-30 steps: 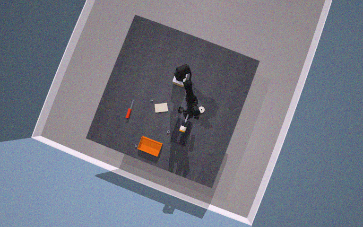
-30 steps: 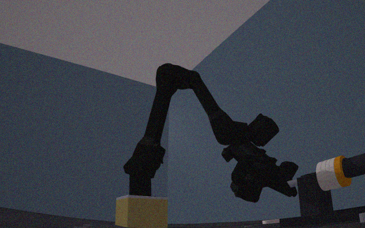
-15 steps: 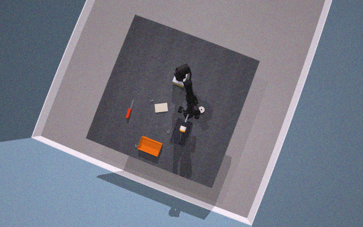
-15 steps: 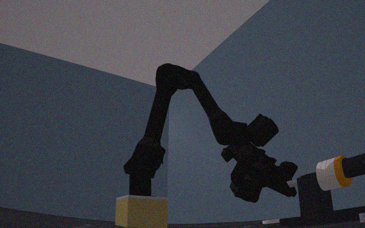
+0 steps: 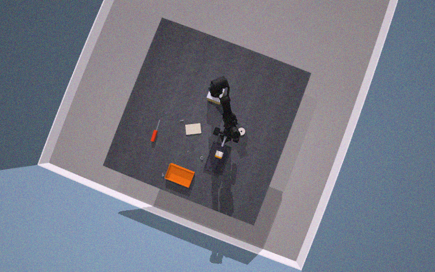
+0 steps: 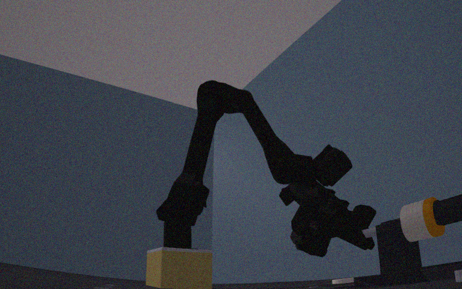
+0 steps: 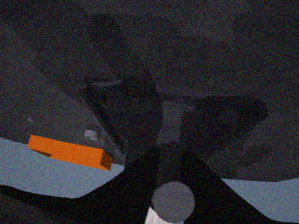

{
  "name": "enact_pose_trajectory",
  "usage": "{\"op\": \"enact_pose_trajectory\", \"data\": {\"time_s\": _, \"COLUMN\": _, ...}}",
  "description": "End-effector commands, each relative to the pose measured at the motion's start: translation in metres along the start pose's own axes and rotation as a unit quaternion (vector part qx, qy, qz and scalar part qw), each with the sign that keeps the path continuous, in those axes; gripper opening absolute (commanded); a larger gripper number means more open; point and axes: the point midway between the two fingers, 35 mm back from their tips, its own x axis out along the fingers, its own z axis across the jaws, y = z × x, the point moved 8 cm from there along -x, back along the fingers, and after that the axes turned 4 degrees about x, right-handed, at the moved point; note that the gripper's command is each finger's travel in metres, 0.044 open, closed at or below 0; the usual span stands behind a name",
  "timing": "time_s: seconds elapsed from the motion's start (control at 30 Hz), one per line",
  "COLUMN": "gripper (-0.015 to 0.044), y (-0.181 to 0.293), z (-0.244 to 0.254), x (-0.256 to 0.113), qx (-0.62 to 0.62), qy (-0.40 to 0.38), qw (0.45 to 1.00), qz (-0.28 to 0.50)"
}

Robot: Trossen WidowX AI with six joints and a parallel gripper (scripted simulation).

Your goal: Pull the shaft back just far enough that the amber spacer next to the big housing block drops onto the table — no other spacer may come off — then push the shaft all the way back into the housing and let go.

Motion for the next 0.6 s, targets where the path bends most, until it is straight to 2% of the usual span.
{"op": "enact_pose_trajectory", "data": {"time_s": 0.0, "gripper": 0.0, "y": -0.0009, "z": 0.0, "x": -0.0006, "qx": 0.001, "qy": 0.0, "qw": 1.0, "qz": -0.001}}
{"op": "enact_pose_trajectory", "data": {"time_s": 0.57, "gripper": 0.0, "y": -0.0022, "z": 0.0, "x": -0.0019, "qx": 0.001, "qy": 0.0, "qw": 1.0, "qz": -0.001}}
